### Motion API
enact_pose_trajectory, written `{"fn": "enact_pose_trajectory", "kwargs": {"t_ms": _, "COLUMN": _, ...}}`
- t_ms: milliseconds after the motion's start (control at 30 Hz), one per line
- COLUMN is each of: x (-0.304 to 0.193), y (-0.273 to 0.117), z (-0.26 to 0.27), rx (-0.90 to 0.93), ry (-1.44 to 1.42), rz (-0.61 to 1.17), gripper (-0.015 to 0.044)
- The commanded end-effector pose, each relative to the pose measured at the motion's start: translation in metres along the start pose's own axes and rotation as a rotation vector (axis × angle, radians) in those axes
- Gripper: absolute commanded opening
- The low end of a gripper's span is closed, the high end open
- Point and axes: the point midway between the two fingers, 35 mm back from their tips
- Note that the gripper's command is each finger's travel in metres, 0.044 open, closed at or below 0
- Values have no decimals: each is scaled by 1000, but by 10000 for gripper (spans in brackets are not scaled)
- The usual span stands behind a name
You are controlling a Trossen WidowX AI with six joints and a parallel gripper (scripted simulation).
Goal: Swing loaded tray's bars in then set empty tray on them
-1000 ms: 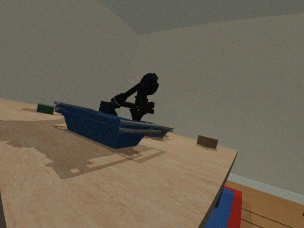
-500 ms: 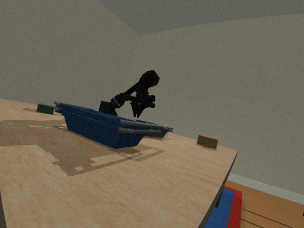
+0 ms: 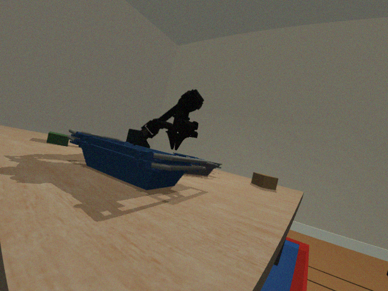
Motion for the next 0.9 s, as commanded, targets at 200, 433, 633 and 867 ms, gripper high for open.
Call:
{"fn": "enact_pose_trajectory", "kwargs": {"t_ms": 200, "x": 0, "y": 0, "z": 0, "rx": 0, "ry": 2, "rz": -1, "gripper": 0}}
{"fn": "enact_pose_trajectory", "kwargs": {"t_ms": 433, "x": 0, "y": 0, "z": 0, "rx": 0, "ry": 0, "rz": 0, "gripper": 0}}
{"fn": "enact_pose_trajectory", "kwargs": {"t_ms": 633, "x": 0, "y": 0, "z": 0, "rx": 0, "ry": 0, "rz": 0, "gripper": 0}}
{"fn": "enact_pose_trajectory", "kwargs": {"t_ms": 867, "x": 0, "y": 0, "z": 0, "rx": 0, "ry": 0, "rz": 0, "gripper": 0}}
Point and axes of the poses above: the point midway between the two fingers, 35 mm back from their tips, its own y axis out along the fingers, its own z axis across the jaws, x = y × z, and after that the axes turned 15 degrees about -y, right-handed
